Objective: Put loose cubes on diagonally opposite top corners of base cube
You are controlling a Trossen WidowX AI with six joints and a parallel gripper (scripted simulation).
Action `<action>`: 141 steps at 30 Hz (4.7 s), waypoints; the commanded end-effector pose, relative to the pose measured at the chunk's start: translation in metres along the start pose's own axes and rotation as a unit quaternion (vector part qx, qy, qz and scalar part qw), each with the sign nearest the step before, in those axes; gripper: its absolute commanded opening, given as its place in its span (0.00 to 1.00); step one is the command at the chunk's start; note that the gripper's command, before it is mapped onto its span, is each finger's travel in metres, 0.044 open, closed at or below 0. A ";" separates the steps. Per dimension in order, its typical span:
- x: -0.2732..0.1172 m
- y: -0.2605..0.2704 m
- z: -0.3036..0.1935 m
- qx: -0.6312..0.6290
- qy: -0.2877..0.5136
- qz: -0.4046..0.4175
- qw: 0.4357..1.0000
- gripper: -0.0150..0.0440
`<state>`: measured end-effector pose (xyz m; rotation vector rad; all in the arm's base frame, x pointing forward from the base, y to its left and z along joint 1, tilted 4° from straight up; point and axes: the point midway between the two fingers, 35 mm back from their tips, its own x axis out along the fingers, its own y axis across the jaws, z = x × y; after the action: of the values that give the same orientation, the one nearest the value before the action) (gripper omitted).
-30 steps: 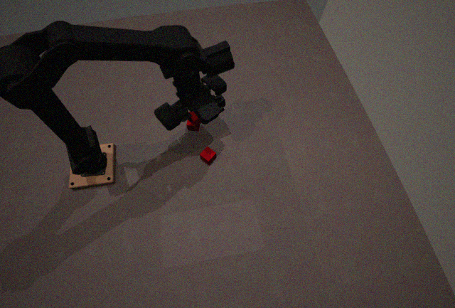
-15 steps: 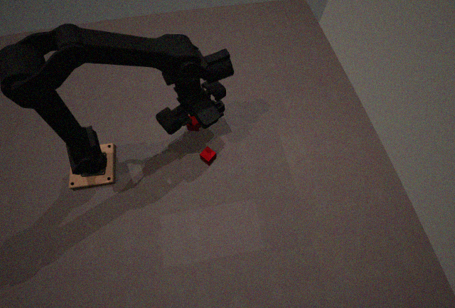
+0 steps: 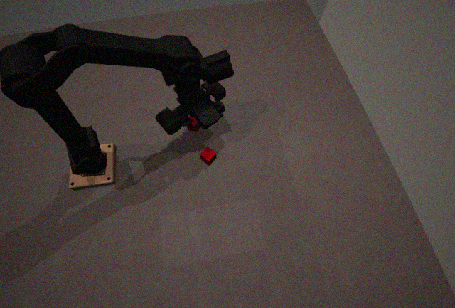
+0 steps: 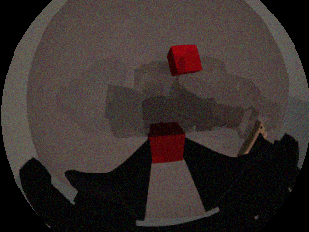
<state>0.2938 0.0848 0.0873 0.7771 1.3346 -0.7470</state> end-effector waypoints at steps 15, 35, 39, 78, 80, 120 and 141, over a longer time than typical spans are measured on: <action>-0.005 0.000 0.000 0.000 0.000 0.000 1.000 0.60; -0.028 -0.001 0.001 -0.003 0.000 -0.001 1.000 0.65; -0.041 -0.006 0.028 -0.025 -0.001 -0.001 1.000 0.70; 0.010 -0.033 0.095 -0.080 -0.006 -0.002 0.997 0.70; 0.013 -0.033 0.095 -0.080 -0.006 -0.002 0.997 0.70; -0.009 -0.028 0.097 -0.080 -0.006 -0.002 0.997 0.43; -0.074 -0.032 0.093 -0.080 -0.006 -0.002 0.997 0.43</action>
<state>0.3126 -0.0095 0.1570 0.6365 1.3734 -0.6385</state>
